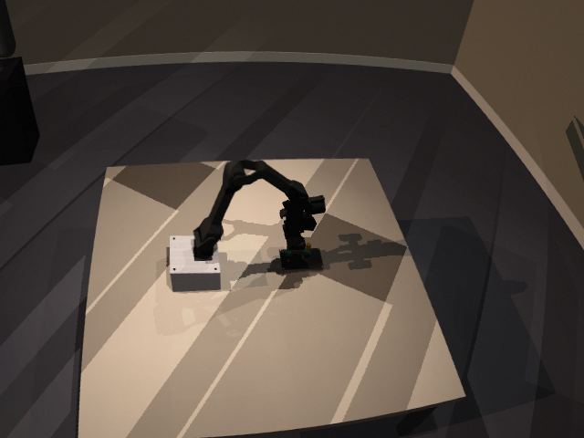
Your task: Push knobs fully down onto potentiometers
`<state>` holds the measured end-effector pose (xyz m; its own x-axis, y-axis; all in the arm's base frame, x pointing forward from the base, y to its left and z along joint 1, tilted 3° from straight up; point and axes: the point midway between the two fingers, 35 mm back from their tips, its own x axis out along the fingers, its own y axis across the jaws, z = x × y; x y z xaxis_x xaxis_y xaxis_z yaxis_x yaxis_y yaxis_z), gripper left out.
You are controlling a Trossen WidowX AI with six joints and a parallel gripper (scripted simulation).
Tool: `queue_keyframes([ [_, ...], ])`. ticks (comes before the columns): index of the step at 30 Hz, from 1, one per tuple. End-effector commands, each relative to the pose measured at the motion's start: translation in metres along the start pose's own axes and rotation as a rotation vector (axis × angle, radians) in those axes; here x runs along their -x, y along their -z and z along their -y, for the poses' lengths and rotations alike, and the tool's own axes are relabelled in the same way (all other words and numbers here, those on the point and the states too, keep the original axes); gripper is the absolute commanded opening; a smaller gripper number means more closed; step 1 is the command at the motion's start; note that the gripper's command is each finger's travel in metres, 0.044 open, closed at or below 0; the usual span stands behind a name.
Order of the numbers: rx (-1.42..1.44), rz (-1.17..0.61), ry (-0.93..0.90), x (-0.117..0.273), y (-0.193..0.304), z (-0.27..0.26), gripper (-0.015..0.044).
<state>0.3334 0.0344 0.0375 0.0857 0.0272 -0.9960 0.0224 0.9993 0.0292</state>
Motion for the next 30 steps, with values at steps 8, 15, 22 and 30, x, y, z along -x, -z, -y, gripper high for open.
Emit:
queue_keyframes([
  [8,-0.006,0.002,0.004,-0.0034,-0.0003,0.0006,0.0],
  [15,-0.006,0.002,0.004,-0.0034,-0.0003,0.0006,0.0],
  [22,-0.006,0.002,0.004,-0.0066,-0.0002,0.0006,0.0],
  [30,-0.006,0.002,0.004,-0.0067,-0.0002,0.0006,0.0],
])
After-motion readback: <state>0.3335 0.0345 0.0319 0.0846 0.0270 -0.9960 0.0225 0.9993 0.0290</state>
